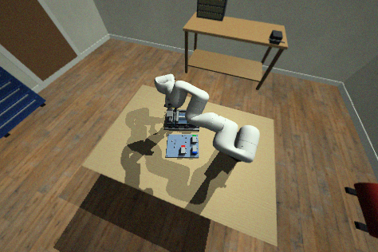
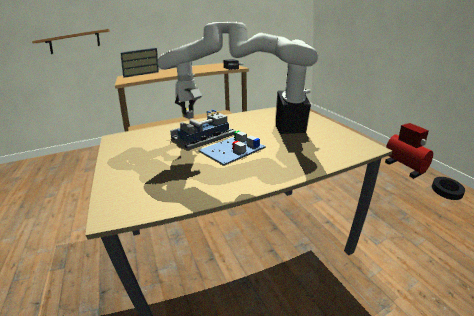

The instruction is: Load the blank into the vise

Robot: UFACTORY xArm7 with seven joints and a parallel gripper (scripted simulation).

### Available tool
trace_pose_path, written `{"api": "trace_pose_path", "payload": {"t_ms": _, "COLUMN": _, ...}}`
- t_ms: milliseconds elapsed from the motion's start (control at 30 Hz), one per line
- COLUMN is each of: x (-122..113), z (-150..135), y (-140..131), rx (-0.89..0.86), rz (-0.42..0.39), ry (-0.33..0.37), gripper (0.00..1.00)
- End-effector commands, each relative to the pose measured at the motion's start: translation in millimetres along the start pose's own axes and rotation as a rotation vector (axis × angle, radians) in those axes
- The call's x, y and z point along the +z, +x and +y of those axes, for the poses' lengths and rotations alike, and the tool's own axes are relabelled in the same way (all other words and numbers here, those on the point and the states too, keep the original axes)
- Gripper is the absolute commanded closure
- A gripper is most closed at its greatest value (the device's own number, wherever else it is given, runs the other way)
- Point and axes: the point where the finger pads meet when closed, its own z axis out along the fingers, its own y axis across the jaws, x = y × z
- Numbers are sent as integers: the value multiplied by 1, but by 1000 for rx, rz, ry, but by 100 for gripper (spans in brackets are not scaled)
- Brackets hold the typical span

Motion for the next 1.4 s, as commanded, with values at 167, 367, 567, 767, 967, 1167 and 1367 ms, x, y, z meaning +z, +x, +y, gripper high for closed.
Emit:
{"api": "trace_pose_path", "payload": {"t_ms": 167, "x": -2, "z": -1, "y": 3, "rx": -1, "rz": -3, "ry": -3, "gripper": 100}}
{"api": "trace_pose_path", "payload": {"t_ms": 367, "x": -2, "z": -1, "y": 3, "rx": -1, "rz": -3, "ry": -3, "gripper": 100}}
{"api": "trace_pose_path", "payload": {"t_ms": 567, "x": -2, "z": -2, "y": 4, "rx": -1, "rz": -3, "ry": -3, "gripper": 100}}
{"api": "trace_pose_path", "payload": {"t_ms": 767, "x": -2, "z": -2, "y": 5, "rx": 0, "rz": -3, "ry": -3, "gripper": 100}}
{"api": "trace_pose_path", "payload": {"t_ms": 967, "x": -2, "z": -3, "y": 5, "rx": -1, "rz": -3, "ry": -3, "gripper": 100}}
{"api": "trace_pose_path", "payload": {"t_ms": 1167, "x": -2, "z": -3, "y": 6, "rx": 0, "rz": -3, "ry": -3, "gripper": 100}}
{"api": "trace_pose_path", "payload": {"t_ms": 1367, "x": -2, "z": -3, "y": 6, "rx": 0, "rz": -3, "ry": -3, "gripper": 100}}
